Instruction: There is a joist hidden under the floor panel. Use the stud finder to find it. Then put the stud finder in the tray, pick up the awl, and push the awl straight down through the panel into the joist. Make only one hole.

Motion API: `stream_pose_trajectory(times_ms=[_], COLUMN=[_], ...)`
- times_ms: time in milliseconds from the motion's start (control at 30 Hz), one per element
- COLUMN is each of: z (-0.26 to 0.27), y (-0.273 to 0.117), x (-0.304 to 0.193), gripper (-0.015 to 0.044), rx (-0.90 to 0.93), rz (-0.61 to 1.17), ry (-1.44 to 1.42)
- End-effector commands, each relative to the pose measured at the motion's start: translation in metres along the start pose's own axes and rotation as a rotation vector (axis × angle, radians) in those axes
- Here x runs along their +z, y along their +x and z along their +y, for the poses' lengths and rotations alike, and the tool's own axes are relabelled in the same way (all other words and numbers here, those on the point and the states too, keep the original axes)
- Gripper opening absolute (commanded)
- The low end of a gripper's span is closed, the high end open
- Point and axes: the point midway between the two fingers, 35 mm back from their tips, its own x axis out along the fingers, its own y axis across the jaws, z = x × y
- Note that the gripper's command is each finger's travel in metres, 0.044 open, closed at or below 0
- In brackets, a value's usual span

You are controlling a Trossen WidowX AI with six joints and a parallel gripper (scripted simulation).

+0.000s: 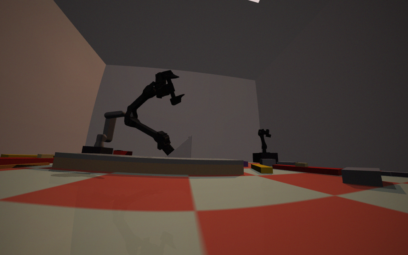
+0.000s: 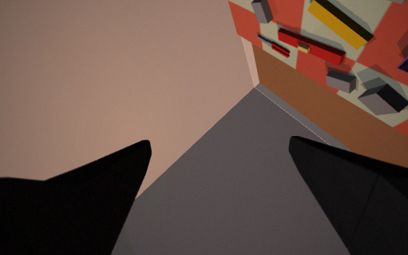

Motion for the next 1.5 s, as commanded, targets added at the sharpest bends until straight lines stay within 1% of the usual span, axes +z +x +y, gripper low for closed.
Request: stream_pose_trajectory(times_ms=[0, 167, 333, 600, 833, 1100, 1467], z=[-0.007, -0.018, -0.034, -0.069, -0.106, -0.152, -0.154], y=[0.007, 0.006, -0.003, -0.030, -0.063, -0.107, -0.108], x=[0.077, 0.129, 0.177, 0.243, 0.287, 0.317, 0.317], gripper=[0.0440, 0.0440, 0.0440, 0.0440, 0.0440, 0.0440, 0.0440], rx=[-0.066, -0.172, -0.319, -0.624, -0.937, -1.287, -1.299], rz=[-0.216, -0.349, -0.453, -0.535, -0.499, -0.323, -0.314], ry=[-0.267, -0.457, -0.637, -0.898, -1.089, -1.248, -1.252])
